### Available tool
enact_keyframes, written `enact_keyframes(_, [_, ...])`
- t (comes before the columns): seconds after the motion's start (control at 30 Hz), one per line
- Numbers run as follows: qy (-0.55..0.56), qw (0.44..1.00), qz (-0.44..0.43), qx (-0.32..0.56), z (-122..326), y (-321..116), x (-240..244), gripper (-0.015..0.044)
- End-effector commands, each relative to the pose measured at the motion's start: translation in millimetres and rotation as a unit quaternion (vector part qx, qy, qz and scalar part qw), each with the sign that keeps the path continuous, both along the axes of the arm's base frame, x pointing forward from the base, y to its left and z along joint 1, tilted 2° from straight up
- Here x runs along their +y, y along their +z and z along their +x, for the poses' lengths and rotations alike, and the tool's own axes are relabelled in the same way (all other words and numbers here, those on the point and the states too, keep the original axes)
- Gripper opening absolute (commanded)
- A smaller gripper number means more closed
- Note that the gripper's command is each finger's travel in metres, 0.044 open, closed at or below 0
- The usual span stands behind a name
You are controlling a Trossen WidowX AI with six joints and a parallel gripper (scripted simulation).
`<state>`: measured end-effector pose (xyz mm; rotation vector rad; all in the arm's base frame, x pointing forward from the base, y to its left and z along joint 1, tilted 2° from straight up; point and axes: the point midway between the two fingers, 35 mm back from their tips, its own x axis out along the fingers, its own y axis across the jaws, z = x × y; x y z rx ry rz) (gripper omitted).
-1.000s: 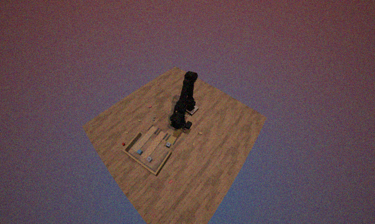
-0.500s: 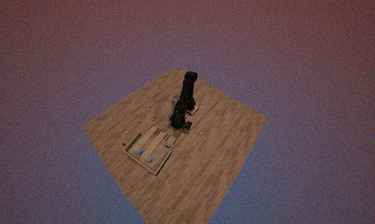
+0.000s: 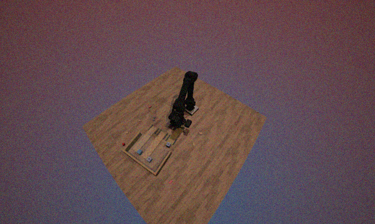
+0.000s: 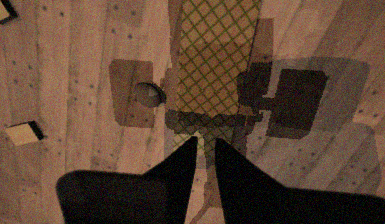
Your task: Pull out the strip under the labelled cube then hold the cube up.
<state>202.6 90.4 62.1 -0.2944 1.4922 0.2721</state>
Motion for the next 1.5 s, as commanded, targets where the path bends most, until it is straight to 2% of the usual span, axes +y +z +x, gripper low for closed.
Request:
enact_keyframes(0.0, [0.018,1.0,0.0,0.001,15,3,6,0.0157])
enact_keyframes(0.37, [0.018,1.0,0.0,-0.001,51,11,19,0.044])
enact_keyframes(1.47, [0.018,1.0,0.002,-0.006,160,35,59,0.044])
